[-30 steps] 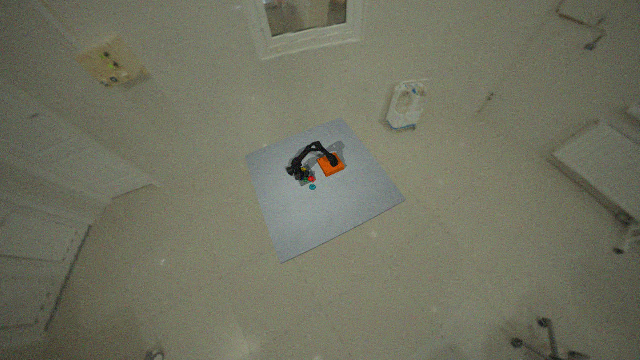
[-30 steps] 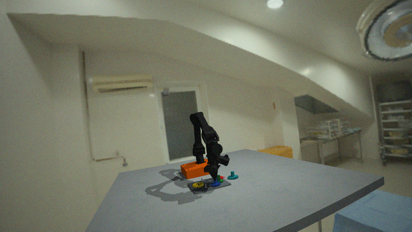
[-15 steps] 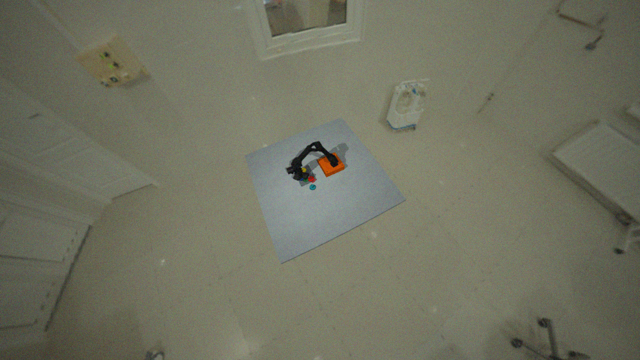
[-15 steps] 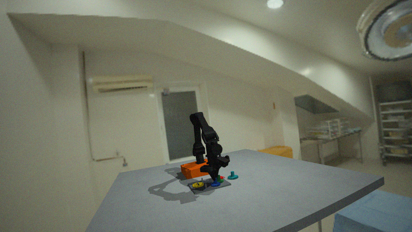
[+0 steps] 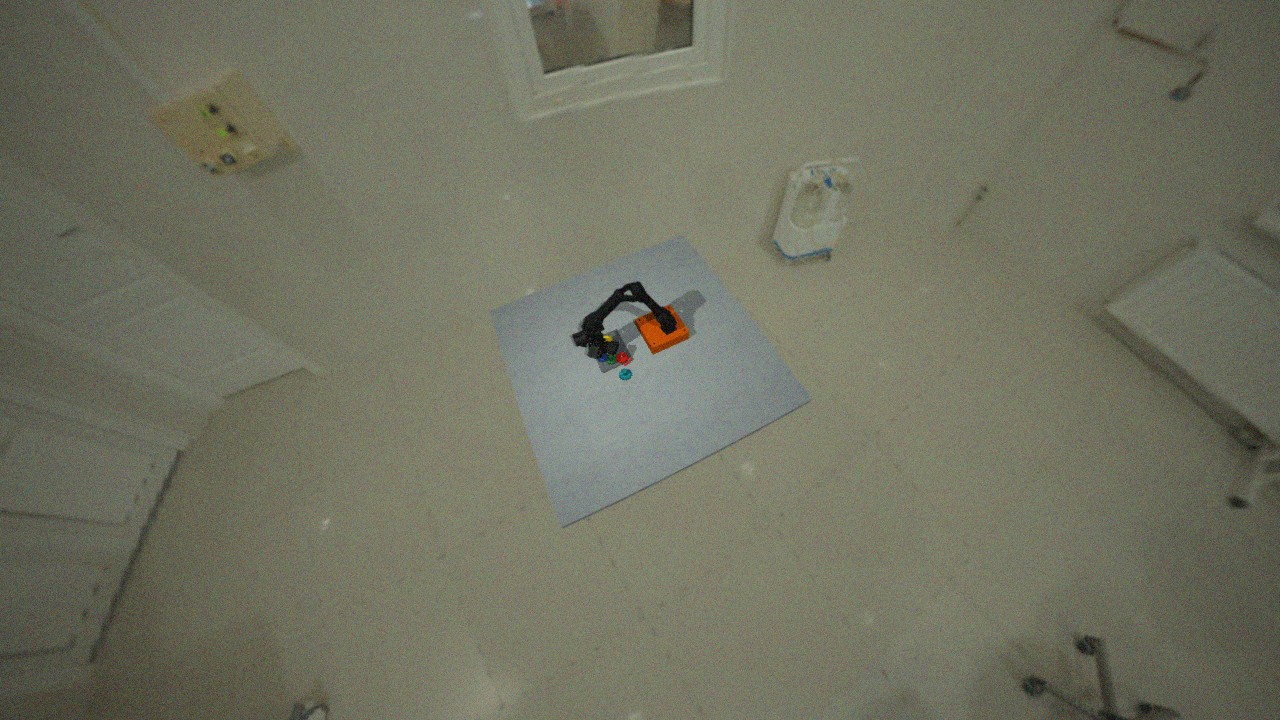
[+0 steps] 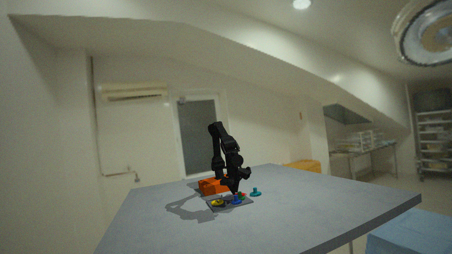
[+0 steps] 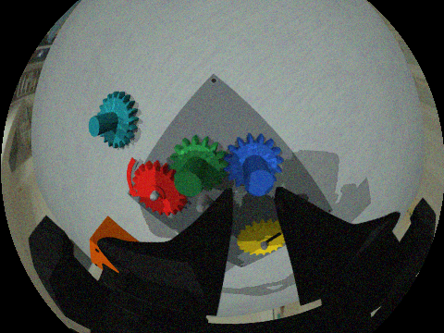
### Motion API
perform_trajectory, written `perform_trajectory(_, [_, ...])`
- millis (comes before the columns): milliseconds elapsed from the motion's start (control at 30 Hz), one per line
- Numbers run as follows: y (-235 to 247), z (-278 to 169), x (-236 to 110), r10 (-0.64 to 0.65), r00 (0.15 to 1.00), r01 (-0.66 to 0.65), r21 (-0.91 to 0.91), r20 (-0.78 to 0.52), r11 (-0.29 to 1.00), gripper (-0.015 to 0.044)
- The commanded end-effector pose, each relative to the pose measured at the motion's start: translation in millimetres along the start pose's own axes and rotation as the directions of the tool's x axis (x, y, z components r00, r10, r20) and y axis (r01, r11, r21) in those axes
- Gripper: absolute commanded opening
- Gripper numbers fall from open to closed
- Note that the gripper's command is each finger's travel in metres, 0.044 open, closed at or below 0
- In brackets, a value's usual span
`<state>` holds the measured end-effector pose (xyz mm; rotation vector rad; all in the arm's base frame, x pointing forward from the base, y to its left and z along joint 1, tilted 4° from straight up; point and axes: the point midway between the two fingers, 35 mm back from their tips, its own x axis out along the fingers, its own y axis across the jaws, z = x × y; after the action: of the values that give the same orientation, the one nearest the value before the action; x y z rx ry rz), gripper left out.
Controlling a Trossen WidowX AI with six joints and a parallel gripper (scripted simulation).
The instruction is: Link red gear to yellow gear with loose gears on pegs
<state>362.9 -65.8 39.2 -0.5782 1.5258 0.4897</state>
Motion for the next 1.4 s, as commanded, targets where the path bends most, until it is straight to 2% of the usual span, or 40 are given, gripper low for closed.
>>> perform_trajectory(0, [-2.7,2.2,-29.0,-0.021,1.000,0.021,-0.037,0.015,0.999,0.0140])
perform_trajectory(100, [-2.6,2.1,-30.9,-0.021,1.000,0.021,-0.039,0.015,0.999,0.0140])
perform_trajectory(167, [7.6,8.4,-24.4,-0.017,1.000,0.018,-0.065,0.017,0.998,0.0193])
perform_trajectory(400, [118.3,52.6,-20.4,-0.007,1.000,0.016,-0.465,0.021,0.885,0.0376])
perform_trajectory(500, [142.2,56.3,-19.1,-0.006,1.000,0.016,-0.541,0.021,0.841,0.0440])
perform_trajectory(1367, [143.1,57.0,22.6,-0.006,1.000,0.016,-0.541,0.021,0.841,0.0440])
